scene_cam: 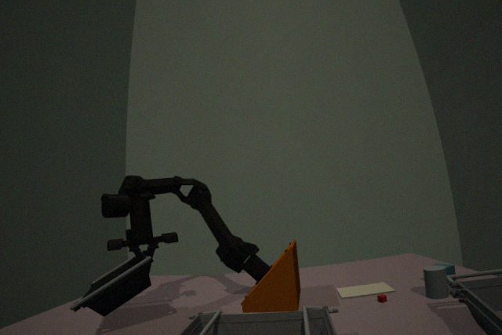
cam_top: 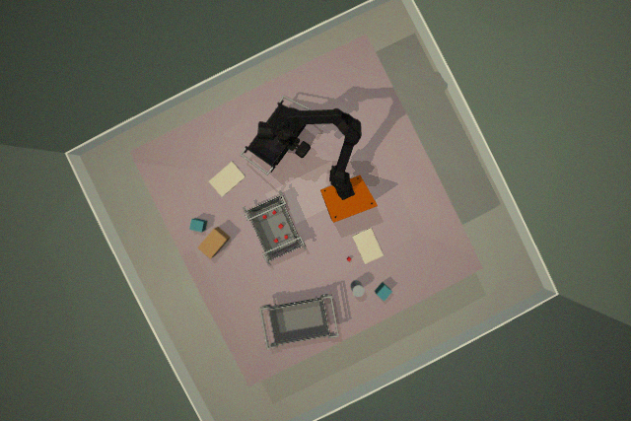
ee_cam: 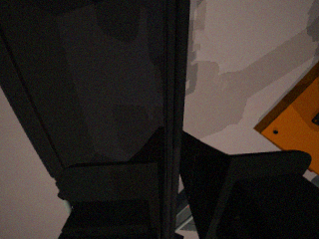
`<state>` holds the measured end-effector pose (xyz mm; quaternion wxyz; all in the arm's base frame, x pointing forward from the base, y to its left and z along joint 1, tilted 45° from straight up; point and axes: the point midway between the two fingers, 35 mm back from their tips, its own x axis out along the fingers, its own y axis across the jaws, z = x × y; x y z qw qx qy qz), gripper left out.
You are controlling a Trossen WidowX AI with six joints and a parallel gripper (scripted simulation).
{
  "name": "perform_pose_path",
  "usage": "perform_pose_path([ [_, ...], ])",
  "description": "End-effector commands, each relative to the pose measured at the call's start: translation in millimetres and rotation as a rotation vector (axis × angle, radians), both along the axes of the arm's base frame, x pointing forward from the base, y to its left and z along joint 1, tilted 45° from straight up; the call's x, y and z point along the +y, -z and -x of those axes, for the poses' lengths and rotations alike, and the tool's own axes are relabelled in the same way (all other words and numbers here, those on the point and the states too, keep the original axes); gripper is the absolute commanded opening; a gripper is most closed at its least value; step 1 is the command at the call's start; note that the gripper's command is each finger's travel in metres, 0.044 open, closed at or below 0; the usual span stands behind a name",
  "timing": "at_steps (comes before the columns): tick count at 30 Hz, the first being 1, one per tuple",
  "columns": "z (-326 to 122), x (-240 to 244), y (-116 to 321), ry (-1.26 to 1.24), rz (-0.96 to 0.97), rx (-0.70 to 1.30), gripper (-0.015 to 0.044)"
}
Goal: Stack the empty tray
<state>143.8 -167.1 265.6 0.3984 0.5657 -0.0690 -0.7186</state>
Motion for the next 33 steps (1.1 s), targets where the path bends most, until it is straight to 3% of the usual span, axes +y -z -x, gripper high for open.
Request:
perform_pose_path([
  [1,-14,4,-2,-0.032,-0.003,-0.003,0.0],
  [33,-121,64,45,-0.291,-0.079,0.21,0.0],
])
